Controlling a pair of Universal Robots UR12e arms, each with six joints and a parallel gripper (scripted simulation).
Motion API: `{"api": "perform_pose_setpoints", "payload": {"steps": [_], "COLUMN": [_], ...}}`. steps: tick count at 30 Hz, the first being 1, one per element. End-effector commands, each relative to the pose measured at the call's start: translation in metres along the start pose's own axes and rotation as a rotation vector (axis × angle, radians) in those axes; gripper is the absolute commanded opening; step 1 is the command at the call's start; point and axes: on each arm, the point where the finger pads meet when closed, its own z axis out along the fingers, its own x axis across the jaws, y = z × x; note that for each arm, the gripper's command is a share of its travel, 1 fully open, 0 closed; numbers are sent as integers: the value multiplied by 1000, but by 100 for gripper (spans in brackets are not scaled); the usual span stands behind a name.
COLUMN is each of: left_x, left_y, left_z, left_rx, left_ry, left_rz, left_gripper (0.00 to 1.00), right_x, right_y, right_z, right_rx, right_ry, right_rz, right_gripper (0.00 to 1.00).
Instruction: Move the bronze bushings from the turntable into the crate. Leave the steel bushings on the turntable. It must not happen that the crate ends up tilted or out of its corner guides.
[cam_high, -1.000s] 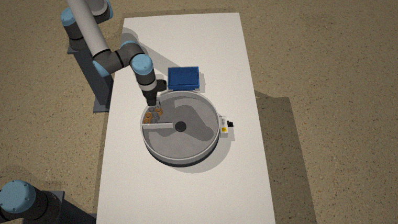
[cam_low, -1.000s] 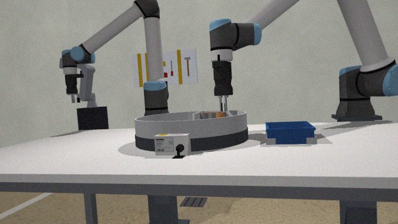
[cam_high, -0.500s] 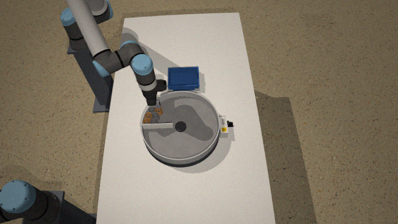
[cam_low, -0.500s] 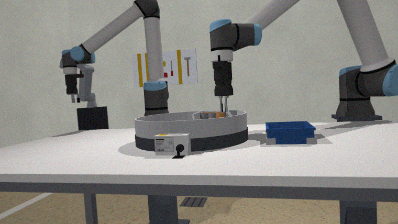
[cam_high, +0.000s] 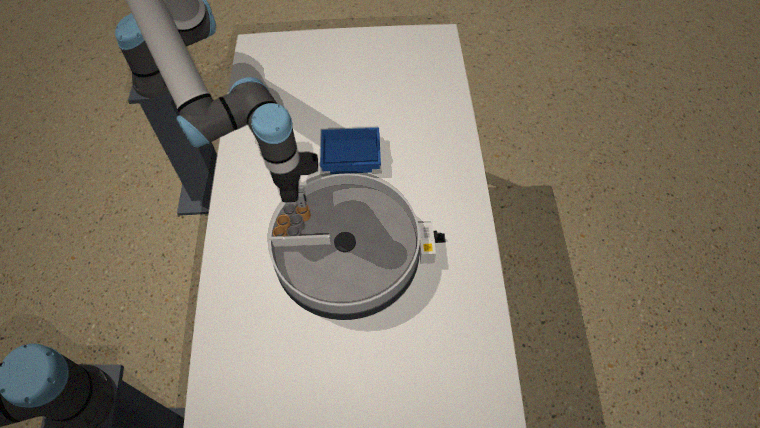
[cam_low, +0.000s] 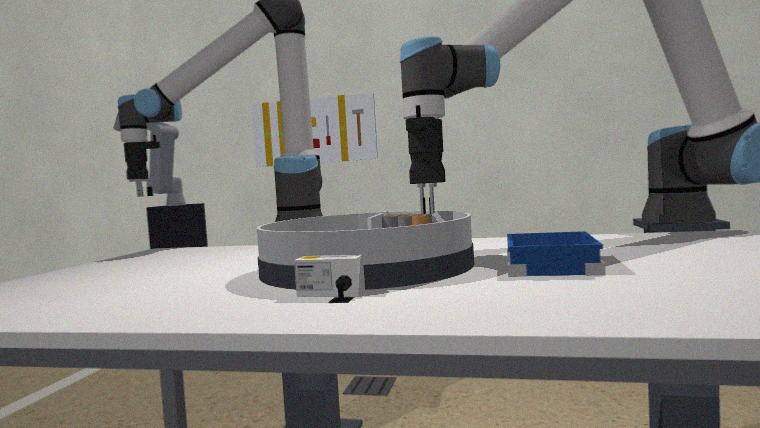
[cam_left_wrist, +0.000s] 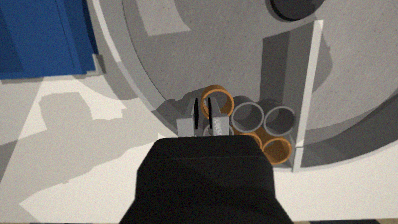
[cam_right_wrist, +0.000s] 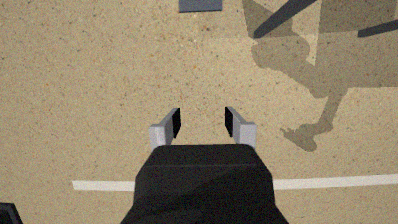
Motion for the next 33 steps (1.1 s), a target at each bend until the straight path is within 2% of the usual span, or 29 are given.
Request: {"api": "perform_pose_setpoints", "payload": {"steps": [1,20,33], "left_x": [0,0,0], "left_y": [1,1,2], "left_z": [-1,0,19], "left_rx": [0,0,-2], "left_ry": [2,2,-2], "left_rz": [0,0,0], "left_gripper": [36,36,36], "right_x": [1,1,1], "right_y": [0,0,0], "right_z": [0,0,0], "right_rx": [1,1,1], "right_ry": [0,0,0], "right_rz": [-1,-1,-1], "right_gripper": [100,100,100]}}
